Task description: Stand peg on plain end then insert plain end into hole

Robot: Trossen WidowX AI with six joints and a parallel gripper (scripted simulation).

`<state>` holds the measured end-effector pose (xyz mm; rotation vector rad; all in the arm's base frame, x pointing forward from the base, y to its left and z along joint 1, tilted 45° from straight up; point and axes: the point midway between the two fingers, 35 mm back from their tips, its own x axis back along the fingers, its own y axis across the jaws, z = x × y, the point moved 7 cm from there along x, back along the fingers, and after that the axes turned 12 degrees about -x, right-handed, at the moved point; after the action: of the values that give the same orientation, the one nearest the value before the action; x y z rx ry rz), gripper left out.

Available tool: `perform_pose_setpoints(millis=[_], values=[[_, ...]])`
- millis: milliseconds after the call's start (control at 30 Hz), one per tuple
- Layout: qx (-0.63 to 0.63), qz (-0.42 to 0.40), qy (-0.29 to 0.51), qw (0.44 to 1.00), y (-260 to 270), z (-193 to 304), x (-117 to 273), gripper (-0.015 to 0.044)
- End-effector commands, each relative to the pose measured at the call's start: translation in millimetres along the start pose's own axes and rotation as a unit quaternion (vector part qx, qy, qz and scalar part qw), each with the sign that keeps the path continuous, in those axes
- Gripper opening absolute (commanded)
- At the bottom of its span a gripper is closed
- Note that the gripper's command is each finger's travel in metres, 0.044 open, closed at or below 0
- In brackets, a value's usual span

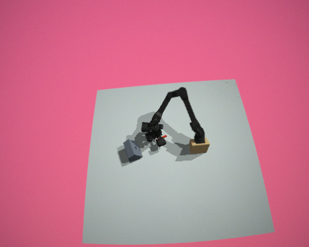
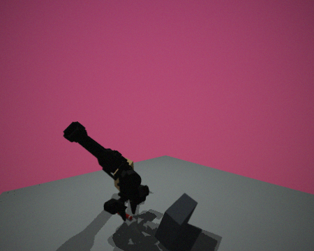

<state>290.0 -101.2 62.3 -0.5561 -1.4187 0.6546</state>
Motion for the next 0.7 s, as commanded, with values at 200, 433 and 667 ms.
perform_pose_setpoints(millis=[200,433,667], values=[[0.002,0.002,0.0,1.0,-0.1,0.1,-0.4,0.011],[0.002,0.002,0.0,1.0,-0.1,0.1,-0.4,0.009],[0.002,0.002,0.0,1.0,-0.1,0.1,-0.4,0.0049]])
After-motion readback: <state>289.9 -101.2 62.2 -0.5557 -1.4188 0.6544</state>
